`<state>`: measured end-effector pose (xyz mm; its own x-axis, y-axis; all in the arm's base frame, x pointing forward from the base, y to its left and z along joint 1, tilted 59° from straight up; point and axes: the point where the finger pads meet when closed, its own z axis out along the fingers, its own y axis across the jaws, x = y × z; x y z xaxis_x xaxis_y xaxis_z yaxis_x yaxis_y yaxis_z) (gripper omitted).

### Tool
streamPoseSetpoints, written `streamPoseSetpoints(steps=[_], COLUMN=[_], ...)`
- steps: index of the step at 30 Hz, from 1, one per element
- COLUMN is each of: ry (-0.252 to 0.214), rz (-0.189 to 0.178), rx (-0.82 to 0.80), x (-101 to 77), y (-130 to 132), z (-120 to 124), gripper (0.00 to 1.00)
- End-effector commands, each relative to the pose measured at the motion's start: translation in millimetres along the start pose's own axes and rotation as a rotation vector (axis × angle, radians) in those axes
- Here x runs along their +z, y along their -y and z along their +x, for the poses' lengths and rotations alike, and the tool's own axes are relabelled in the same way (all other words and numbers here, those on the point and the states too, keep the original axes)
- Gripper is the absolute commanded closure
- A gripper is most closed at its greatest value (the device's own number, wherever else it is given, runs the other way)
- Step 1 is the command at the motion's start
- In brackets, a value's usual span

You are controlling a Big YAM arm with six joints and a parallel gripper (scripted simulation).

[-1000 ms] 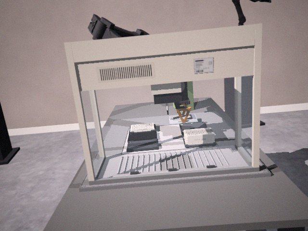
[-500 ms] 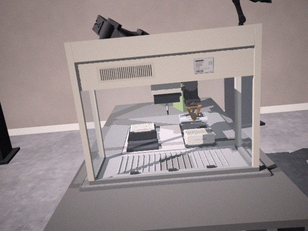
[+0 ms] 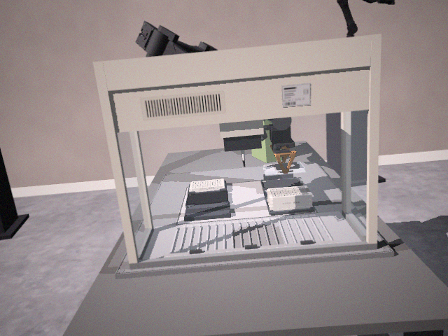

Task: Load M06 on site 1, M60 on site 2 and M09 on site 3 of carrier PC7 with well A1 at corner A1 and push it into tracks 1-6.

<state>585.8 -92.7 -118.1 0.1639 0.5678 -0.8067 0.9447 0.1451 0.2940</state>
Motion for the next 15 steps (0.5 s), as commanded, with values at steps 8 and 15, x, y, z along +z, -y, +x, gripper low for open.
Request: streamPoseSetpoints(steps=[8, 15], ry=[0.000, 0.007], rz=[-0.020, -0.013], rx=[0.009, 0.026], x=[-9.2, 3.6], y=[-11.2, -14.3], z=[-0.8, -10.6], gripper=[1.00, 1.00])
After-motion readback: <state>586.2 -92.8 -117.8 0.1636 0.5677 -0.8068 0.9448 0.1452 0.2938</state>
